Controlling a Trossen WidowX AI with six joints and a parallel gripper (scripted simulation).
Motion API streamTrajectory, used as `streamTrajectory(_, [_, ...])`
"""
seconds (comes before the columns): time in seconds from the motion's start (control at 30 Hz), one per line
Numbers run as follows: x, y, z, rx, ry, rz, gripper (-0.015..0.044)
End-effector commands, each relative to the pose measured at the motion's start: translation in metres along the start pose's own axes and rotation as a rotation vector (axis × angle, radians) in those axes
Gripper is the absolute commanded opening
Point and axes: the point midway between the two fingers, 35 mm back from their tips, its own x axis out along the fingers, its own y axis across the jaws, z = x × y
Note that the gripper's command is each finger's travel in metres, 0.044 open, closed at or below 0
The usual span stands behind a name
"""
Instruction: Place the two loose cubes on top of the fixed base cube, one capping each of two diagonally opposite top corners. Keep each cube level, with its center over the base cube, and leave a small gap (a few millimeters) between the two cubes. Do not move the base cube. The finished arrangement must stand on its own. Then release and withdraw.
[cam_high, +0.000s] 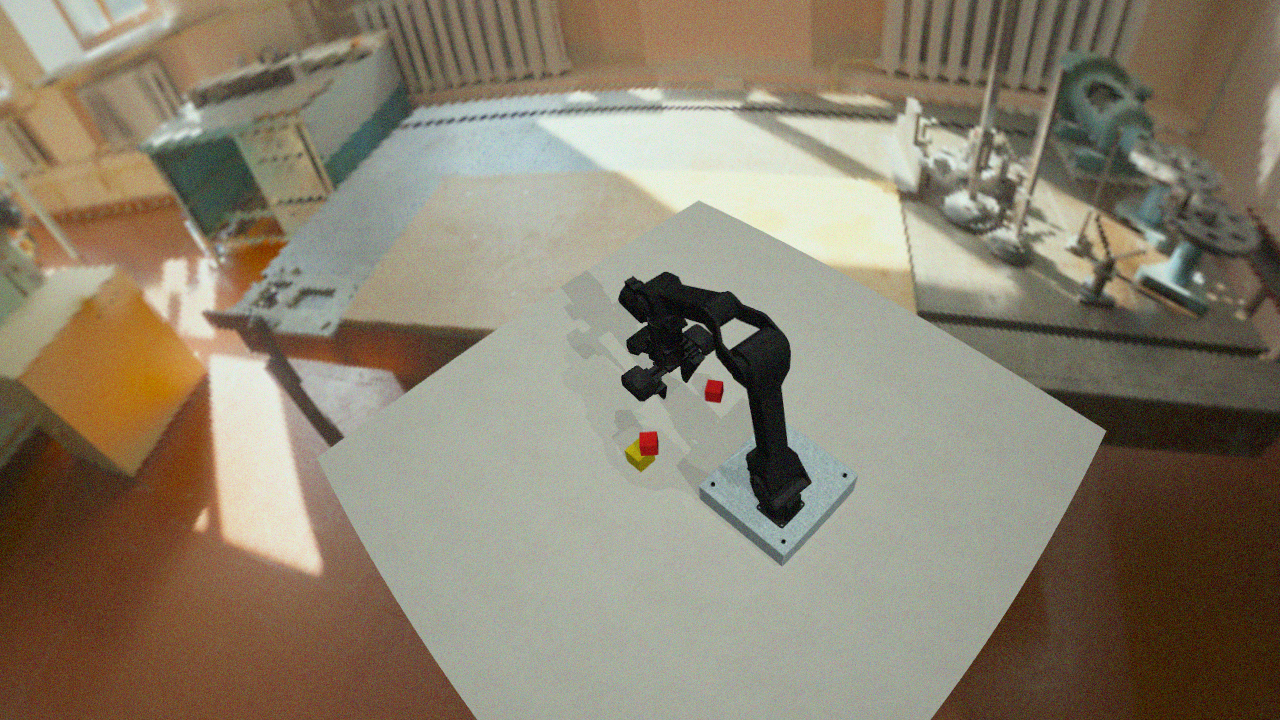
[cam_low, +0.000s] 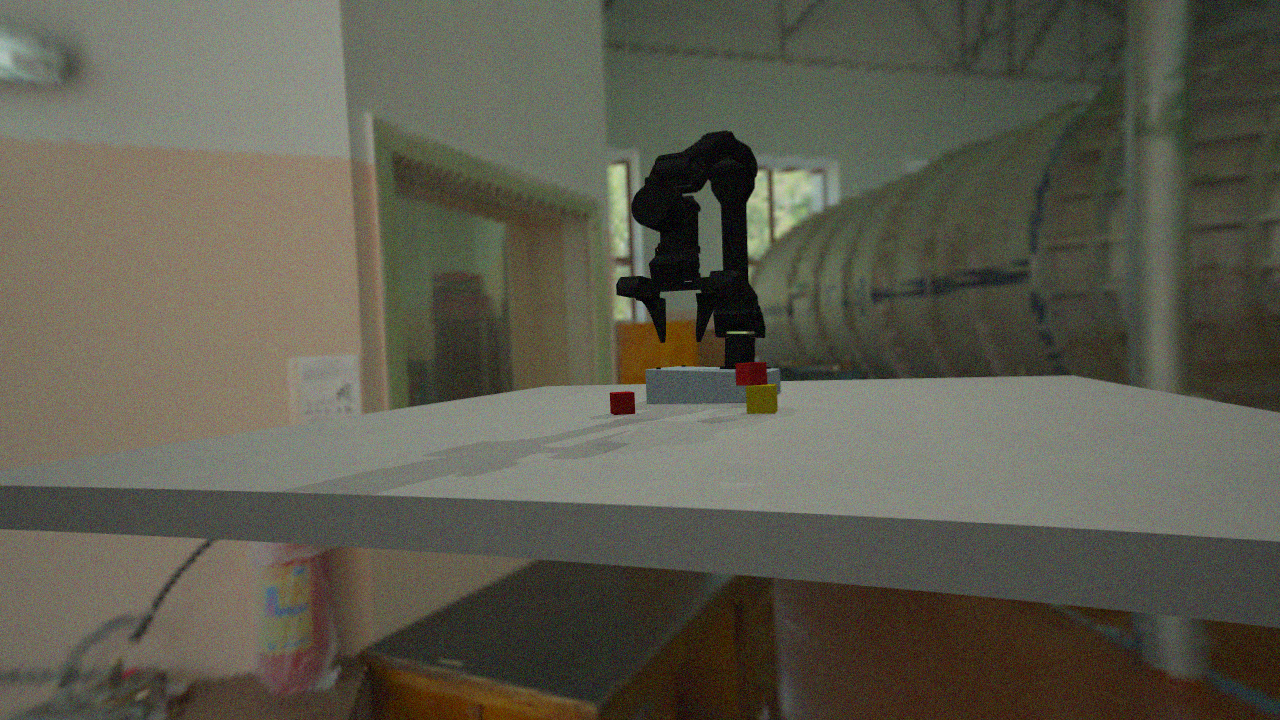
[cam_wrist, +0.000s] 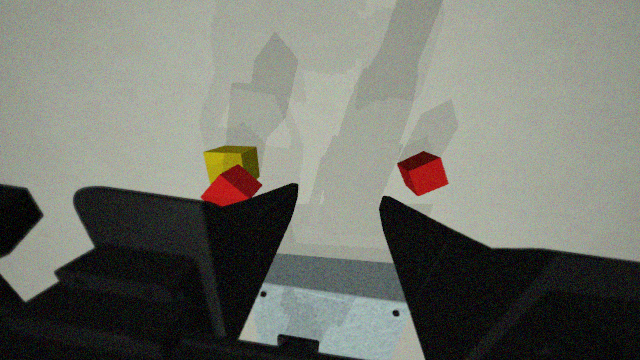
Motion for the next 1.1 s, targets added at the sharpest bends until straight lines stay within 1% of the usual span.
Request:
streamTrajectory(0.0, [-0.003,-0.027,0.004,0.253,0.010,-0.003,0.0265])
streamTrajectory(0.3, [-0.014,-0.088,0.002,0.825,0.024,-0.002,0.0265])
streamTrajectory(0.4, [-0.016,-0.100,0.000,0.935,0.027,-0.002,0.0265])
streamTrajectory(0.63, [-0.015,-0.102,0.000,0.956,0.027,-0.001,0.0265])
streamTrajectory(0.7, [-0.004,-0.103,0.001,0.956,0.027,-0.001,0.0265])
streamTrajectory(0.87, [0.040,-0.102,-0.001,0.956,0.027,-0.001,0.0265])
streamTrajectory(1.07, [0.046,-0.102,-0.002,0.956,0.027,-0.001,0.0265])
